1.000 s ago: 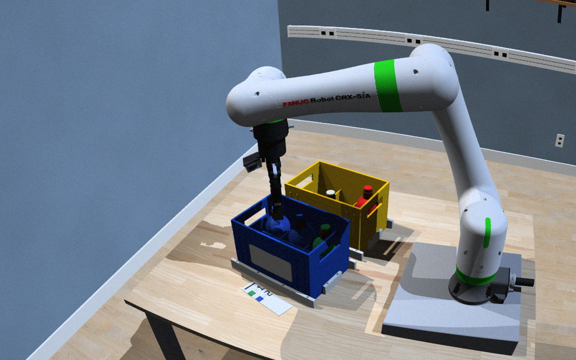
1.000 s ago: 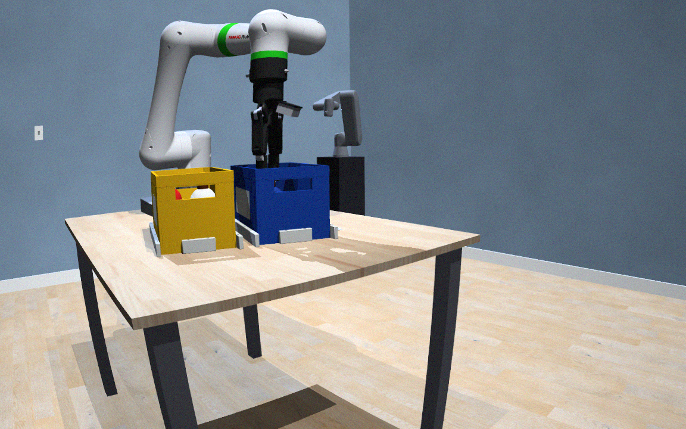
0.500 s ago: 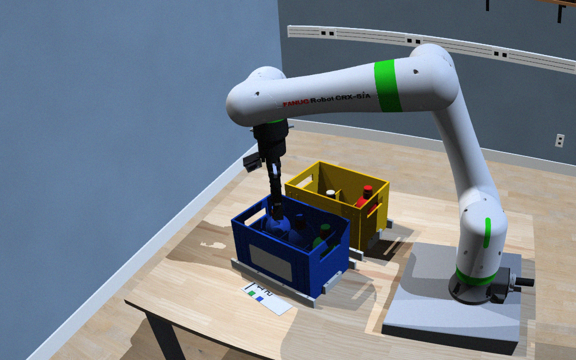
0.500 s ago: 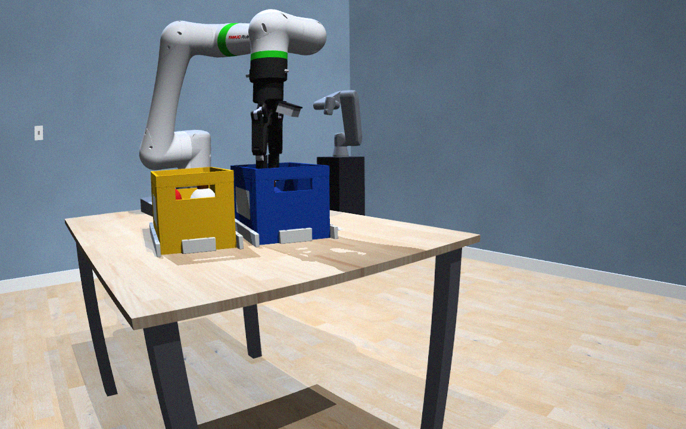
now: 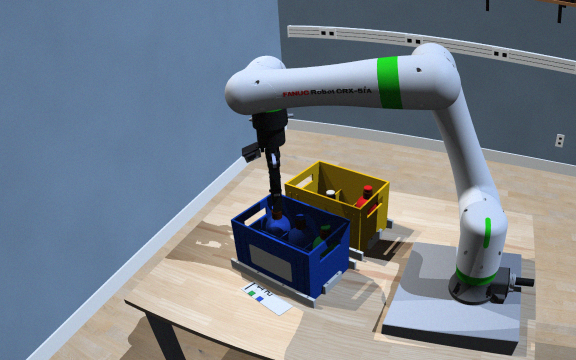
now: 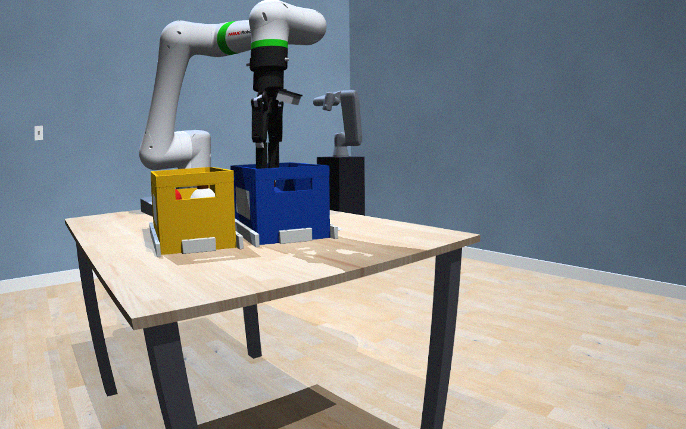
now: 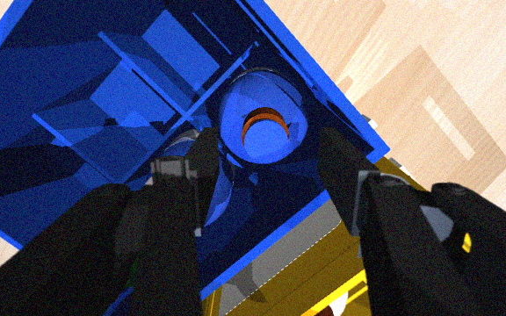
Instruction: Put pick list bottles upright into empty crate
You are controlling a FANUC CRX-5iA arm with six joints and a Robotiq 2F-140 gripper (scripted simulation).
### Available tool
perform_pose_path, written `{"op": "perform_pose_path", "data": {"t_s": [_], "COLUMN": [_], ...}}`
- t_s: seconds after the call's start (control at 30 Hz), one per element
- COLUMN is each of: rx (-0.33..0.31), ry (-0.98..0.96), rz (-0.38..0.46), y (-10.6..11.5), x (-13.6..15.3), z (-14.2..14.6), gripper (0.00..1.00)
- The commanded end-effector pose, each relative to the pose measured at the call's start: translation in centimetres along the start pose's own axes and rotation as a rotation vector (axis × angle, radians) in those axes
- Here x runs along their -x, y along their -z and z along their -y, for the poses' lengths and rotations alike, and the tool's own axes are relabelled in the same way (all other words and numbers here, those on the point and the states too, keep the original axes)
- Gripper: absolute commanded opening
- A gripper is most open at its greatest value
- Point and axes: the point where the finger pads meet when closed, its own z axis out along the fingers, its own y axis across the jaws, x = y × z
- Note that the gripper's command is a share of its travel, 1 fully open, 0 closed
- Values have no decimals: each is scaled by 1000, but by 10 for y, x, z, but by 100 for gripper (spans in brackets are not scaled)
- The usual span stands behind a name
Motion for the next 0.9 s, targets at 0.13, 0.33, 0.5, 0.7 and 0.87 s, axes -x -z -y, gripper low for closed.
{"op": "perform_pose_path", "data": {"t_s": [0.13,0.33,0.5,0.7,0.87], "rx": [2,2,2,2,2], "ry": [0,0,0,0,0], "rz": [-2,-2,-2,-2,-2], "y": [19,35,43,56,61], "x": [0,0,0,0,-3], "z": [0,0,0,0,20], "gripper": [44,44,44,44,44]}}
